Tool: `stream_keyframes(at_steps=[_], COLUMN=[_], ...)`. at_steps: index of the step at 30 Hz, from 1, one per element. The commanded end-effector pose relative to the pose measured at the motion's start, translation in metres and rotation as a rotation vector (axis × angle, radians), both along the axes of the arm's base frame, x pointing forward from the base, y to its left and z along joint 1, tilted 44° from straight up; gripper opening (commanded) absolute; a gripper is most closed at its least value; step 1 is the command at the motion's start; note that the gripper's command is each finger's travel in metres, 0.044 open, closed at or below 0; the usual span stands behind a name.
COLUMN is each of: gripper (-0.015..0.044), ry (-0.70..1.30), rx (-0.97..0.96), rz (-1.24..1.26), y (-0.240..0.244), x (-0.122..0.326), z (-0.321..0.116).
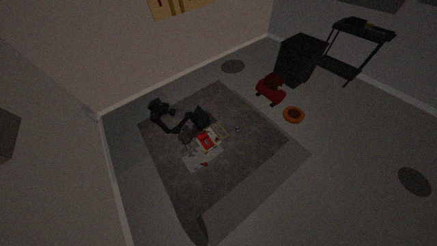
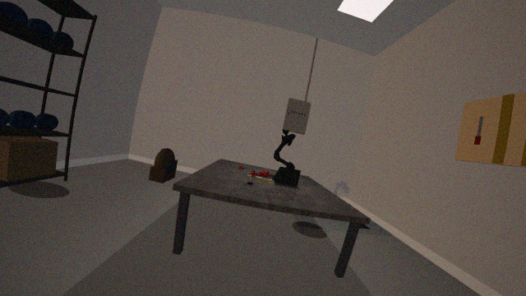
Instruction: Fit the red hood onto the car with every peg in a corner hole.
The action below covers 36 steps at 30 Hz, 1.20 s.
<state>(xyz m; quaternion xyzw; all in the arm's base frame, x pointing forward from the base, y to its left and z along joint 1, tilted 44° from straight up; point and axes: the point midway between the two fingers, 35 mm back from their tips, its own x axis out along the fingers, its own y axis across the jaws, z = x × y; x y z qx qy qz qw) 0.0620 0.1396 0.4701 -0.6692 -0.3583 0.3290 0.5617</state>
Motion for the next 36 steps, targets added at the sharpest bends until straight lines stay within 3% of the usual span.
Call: stream_keyframes(at_steps=[1,15,27,36], gripper=[0.044,0.044,0.044,0.044], ry=[-0.002,-0.084,0.071,0.296], rx=[-0.004,-0.365,-0.661,-0.907], rz=[-0.004,-0.385,-0.732,-1.002], y=[0.0,0.054,0.064,0.029], x=[0.0,0.01,0.082,0.144], z=[-0.001,-0.07,-0.154,-0.235])
